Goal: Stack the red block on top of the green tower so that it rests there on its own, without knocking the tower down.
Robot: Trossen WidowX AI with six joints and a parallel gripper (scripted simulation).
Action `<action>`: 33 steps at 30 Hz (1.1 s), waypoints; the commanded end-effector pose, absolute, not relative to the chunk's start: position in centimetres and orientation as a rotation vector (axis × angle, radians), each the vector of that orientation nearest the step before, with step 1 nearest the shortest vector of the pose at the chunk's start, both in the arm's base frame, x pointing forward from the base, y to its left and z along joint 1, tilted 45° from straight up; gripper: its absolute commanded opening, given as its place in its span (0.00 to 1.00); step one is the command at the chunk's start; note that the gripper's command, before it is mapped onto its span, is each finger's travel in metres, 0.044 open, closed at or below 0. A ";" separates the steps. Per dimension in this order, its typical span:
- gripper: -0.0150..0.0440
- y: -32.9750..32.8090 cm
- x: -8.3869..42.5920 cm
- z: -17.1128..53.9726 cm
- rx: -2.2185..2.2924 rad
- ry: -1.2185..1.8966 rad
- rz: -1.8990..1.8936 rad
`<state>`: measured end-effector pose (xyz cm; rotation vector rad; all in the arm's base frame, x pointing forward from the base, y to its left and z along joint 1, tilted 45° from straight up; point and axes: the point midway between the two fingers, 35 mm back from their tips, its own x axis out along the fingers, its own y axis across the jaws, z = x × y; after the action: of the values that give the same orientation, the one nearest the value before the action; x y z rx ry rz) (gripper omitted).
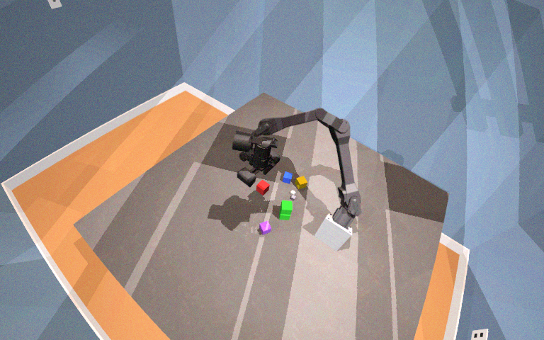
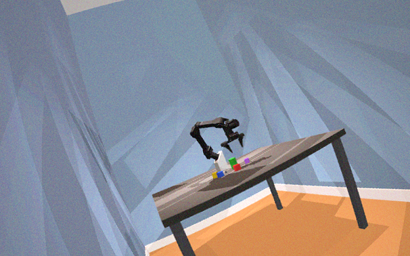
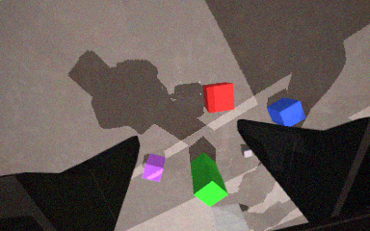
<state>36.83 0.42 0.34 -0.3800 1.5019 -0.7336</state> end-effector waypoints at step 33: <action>1.00 -10.0 35.4 -2.6 -0.450 1.511 -0.781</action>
<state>35.63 -9.51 -2.19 -0.4445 1.5036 -0.7765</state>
